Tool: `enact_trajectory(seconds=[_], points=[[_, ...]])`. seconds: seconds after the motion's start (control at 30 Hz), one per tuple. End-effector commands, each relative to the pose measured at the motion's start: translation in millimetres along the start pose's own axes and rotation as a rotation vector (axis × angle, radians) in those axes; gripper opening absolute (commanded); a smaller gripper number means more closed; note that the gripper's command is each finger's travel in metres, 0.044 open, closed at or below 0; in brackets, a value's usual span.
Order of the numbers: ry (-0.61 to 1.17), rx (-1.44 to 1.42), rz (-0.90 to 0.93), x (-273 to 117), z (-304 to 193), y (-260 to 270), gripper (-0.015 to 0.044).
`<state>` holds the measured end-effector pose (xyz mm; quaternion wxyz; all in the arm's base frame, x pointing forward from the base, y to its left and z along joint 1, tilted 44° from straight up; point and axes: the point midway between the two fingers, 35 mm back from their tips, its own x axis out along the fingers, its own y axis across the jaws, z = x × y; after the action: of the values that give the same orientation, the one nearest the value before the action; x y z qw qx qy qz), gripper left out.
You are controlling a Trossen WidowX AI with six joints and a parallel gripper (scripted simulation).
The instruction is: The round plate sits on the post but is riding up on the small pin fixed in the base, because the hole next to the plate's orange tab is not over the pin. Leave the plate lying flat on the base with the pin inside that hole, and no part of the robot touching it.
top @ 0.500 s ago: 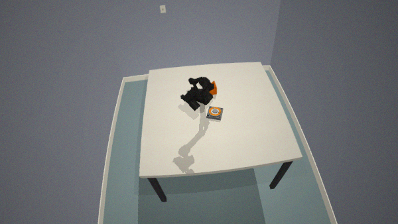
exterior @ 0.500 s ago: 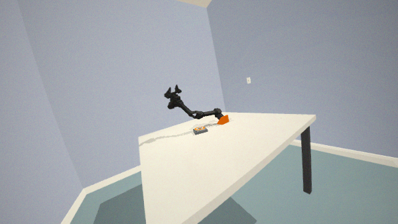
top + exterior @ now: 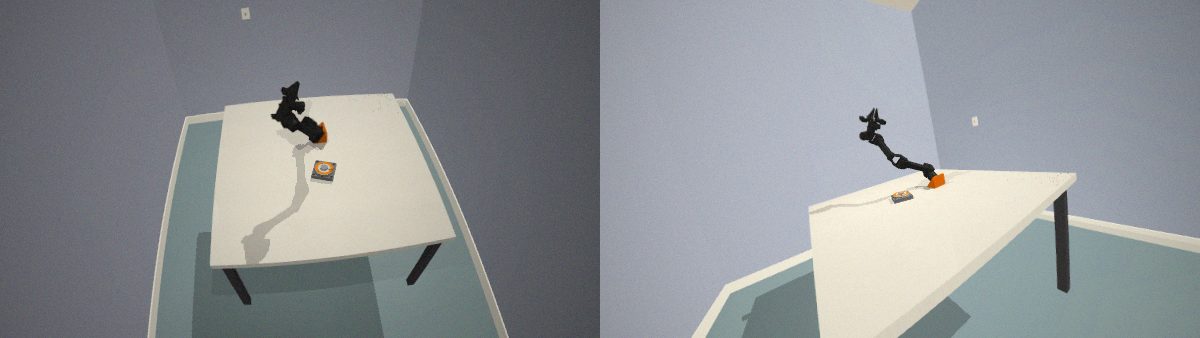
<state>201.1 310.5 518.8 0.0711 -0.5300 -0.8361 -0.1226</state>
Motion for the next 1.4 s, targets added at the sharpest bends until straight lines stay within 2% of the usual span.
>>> enact_trajectory(seconds=[0.0,0.1,0.27,0.33,0.53,0.63,0.8,0.87,1.0,1.07,1.13,1.33,1.37], points=[[0.087,-0.132,-0.122,31,-33,-59,0.0],[0.164,-0.143,-0.132,40,-54,-77,0.0],[0.327,-0.277,-0.338,56,-100,-176,0.0],[0.366,-0.283,-0.349,55,-107,-184,0.0],[0.64,-0.398,-0.571,22,-159,-291,0.0],[0.736,-0.414,-0.616,7,-173,-315,0.0],[1.004,-0.486,-0.795,-69,-205,-385,0.0],[1.04,-0.462,-0.814,-79,-210,-390,0.0],[1.298,-0.458,-0.94,-165,-229,-419,0.0],[1.409,-0.464,-0.982,-203,-232,-424,0.0],[1.457,-0.459,-0.997,-218,-233,-424,0.0],[1.882,-0.391,-1.08,-344,-227,-392,0.0],[1.895,-0.388,-1.076,-346,-226,-390,0.0]])
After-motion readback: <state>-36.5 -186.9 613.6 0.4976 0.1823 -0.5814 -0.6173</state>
